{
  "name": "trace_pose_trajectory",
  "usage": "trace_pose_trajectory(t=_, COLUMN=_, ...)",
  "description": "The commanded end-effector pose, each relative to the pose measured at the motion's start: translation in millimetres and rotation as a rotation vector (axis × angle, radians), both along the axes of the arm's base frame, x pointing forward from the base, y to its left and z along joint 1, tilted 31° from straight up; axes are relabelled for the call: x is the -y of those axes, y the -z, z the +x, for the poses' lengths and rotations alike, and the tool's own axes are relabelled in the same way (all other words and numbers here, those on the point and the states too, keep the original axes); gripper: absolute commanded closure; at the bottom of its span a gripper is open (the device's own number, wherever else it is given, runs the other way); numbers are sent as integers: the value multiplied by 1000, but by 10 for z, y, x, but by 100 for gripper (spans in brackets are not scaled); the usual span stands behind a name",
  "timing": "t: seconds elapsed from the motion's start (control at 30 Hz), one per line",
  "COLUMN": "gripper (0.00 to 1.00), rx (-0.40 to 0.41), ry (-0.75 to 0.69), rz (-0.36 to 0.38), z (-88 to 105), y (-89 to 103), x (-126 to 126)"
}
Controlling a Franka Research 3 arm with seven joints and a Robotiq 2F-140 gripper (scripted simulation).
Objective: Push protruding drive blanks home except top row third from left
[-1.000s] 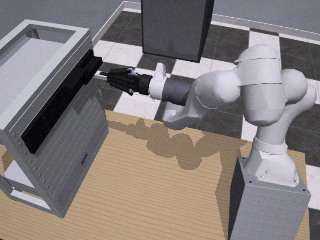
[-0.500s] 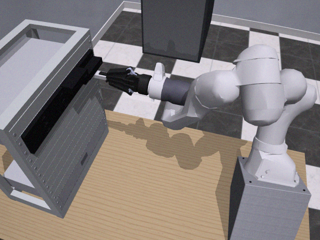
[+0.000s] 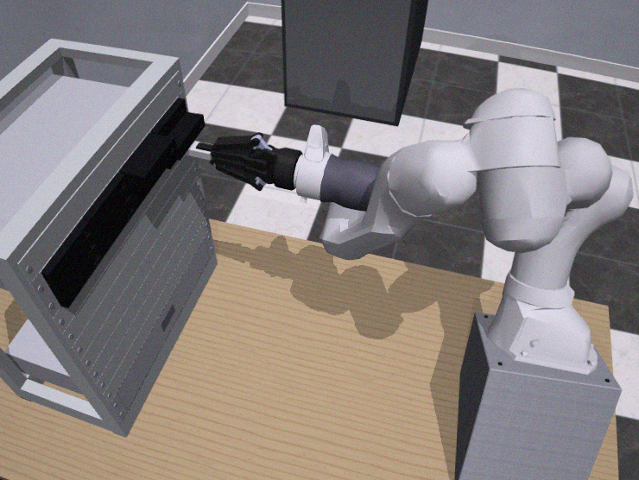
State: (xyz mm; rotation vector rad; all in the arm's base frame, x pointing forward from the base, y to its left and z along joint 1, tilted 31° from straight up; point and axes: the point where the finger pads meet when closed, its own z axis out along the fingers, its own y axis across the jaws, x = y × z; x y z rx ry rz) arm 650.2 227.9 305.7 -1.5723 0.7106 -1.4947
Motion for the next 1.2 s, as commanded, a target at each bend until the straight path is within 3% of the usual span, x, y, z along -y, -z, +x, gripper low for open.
trace_pose_trajectory(t=0.0, gripper=100, rx=-2, ry=9, rz=-7, z=36, y=8, x=32)
trace_pose_trajectory(t=1.17, gripper=100, rx=-5, ry=13, rz=-7, z=98, y=6, x=35)
